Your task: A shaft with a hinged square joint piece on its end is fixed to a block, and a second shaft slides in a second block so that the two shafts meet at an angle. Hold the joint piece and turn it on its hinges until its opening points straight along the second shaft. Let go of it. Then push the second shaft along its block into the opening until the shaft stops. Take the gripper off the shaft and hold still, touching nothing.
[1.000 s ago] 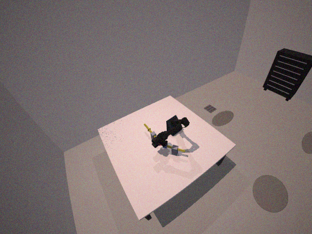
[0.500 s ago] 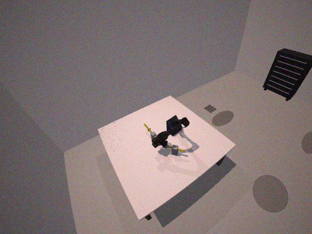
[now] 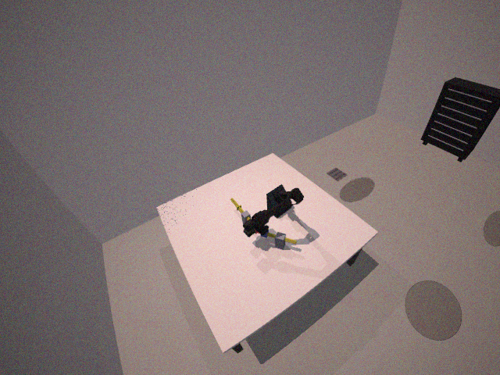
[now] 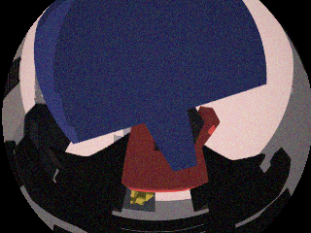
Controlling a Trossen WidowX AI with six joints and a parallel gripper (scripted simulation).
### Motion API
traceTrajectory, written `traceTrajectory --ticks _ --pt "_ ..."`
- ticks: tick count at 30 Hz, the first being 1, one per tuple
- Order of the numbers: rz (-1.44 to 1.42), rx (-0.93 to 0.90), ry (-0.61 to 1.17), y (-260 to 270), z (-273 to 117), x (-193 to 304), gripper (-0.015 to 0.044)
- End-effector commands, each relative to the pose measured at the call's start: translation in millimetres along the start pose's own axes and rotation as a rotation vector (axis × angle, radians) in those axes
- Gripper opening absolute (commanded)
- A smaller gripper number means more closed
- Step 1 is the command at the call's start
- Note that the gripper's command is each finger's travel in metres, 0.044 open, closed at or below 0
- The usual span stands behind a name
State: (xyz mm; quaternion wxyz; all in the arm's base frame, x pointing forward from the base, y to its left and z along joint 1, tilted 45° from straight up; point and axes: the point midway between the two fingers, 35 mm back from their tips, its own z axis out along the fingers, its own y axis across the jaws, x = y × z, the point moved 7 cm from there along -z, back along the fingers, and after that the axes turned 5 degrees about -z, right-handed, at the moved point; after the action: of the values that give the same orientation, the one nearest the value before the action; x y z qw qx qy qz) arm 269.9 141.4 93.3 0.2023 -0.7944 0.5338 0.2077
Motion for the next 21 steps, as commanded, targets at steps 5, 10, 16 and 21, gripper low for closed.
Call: traceTrajectory --ticks 5,10,16,21 --pt "0.0 0.0 0.0 0.0 0.0 0.0 0.0147" --pt "0.0 0.0 0.0 0.0 0.0 0.0 0.0252" --pt "0.0 0.0 0.0 0.0 0.0 0.0 0.0409" --pt "0.0 0.0 0.0 0.0 0.0 0.0 0.044"
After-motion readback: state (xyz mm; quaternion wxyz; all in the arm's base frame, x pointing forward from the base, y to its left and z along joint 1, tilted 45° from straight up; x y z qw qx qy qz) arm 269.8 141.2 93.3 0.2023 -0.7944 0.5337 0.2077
